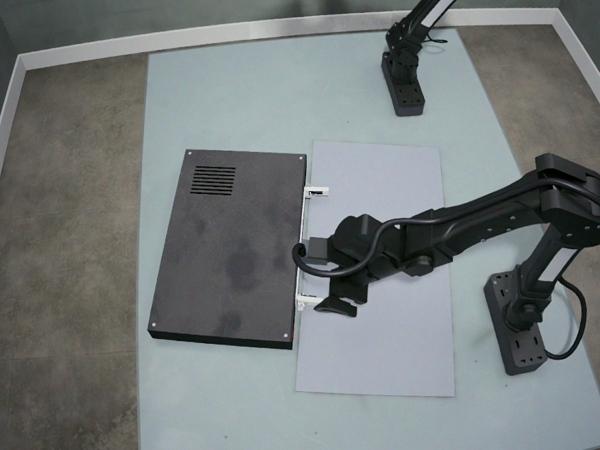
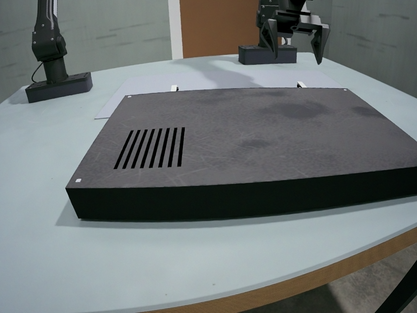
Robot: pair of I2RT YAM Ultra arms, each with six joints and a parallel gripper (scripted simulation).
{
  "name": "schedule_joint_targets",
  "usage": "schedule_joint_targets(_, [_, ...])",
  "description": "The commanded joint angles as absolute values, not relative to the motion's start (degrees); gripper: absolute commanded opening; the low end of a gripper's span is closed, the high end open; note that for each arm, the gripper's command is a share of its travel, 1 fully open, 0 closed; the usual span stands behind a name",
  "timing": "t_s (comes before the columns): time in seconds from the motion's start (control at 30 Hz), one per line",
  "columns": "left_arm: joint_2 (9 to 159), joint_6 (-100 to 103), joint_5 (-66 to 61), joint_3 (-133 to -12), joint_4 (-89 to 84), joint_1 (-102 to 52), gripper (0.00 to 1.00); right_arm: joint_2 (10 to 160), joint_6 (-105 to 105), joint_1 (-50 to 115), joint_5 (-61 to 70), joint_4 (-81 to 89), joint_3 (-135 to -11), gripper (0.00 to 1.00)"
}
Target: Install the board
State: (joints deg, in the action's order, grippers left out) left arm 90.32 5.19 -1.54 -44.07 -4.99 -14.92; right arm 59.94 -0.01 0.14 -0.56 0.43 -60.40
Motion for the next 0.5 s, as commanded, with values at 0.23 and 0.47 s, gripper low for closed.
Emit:
schedule_joint_targets(0.23, [89.46, 5.05, -1.65, -44.34, -3.62, -14.65, 1.0, 59.97, 0.02, -0.27, -0.02, -0.28, -59.71, 0.64])
schedule_joint_targets(0.47, [89.46, 5.05, -1.65, -44.34, -3.61, -14.65, 1.0, 59.97, 0.02, -0.27, -0.02, -0.28, -59.71, 0.64])
